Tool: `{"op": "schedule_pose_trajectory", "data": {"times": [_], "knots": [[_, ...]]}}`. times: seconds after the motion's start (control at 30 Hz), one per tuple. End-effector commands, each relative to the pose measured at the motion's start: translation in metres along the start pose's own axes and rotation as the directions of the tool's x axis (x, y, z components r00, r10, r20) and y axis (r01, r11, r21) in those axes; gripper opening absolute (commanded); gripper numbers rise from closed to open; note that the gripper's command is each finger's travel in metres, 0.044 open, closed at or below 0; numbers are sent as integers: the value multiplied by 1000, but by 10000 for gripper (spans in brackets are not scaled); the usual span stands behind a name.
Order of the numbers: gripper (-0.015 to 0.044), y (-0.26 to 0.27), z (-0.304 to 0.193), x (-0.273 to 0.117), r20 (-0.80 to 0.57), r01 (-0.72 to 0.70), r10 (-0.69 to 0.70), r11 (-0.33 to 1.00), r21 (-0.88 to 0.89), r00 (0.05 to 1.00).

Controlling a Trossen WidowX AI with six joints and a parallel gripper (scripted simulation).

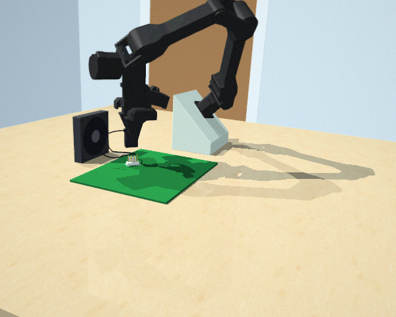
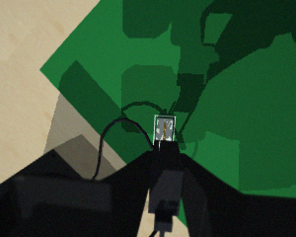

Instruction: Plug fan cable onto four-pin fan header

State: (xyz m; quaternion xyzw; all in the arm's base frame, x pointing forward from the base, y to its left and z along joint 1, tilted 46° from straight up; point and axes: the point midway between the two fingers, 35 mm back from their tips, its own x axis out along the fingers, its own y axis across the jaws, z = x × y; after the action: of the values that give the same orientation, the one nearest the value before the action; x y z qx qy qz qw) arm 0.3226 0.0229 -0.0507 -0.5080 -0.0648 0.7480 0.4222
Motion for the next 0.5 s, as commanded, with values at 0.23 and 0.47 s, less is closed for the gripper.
{"op": "schedule_pose_trajectory", "data": {"times": [0.23, 0.47], "knots": [[0, 1, 4, -1, -2, -4, 4, 1000, -6, 1000], [0, 1, 4, -1, -2, -4, 4, 1000, -6, 1000]]}}
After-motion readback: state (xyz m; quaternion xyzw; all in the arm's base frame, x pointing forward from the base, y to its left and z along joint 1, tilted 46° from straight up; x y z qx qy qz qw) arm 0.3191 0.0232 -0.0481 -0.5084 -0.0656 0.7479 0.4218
